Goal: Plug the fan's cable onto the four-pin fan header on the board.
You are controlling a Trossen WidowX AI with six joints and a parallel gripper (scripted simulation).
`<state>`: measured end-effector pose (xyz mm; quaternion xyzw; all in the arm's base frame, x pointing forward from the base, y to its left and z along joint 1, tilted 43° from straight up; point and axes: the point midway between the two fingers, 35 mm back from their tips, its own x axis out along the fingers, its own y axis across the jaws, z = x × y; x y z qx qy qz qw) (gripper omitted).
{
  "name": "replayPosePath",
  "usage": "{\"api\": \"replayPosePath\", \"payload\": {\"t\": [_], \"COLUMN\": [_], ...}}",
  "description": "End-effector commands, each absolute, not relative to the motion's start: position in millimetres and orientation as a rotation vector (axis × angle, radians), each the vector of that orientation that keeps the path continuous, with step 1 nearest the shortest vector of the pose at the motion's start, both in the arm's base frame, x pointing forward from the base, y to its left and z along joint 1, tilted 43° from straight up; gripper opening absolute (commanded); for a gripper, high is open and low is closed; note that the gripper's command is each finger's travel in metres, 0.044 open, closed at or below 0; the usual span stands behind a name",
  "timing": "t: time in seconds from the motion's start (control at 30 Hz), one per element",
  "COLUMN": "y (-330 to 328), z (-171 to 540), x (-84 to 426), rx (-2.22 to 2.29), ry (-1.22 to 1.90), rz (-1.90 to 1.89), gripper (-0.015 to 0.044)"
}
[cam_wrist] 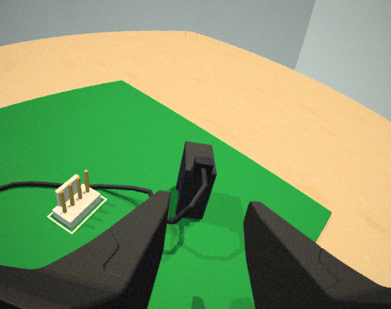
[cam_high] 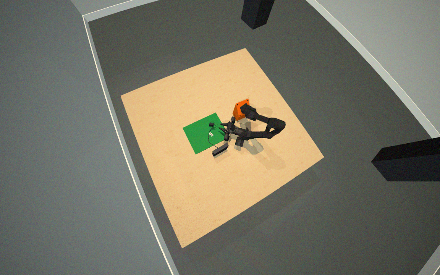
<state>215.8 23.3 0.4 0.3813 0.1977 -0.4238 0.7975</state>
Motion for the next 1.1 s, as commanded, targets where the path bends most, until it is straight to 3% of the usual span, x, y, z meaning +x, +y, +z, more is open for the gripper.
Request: {"api": "replayPosePath", "payload": {"t": [0.0, 0.33, 0.73, 1.07], "y": [25.6, 23.9, 10.8, 1.5], "z": [12.6, 35.1, 21.3, 11.0], "x": [212.0, 194.1, 189.3, 182.7], "rx": [0.836, 0.833, 0.701, 0.619], "ry": [0.41, 0.401, 0.63, 0.864], "rz": [-0.904, -0.899, -1.001, -1.051], "gripper": [0.014, 0.014, 0.044, 0.044]}}
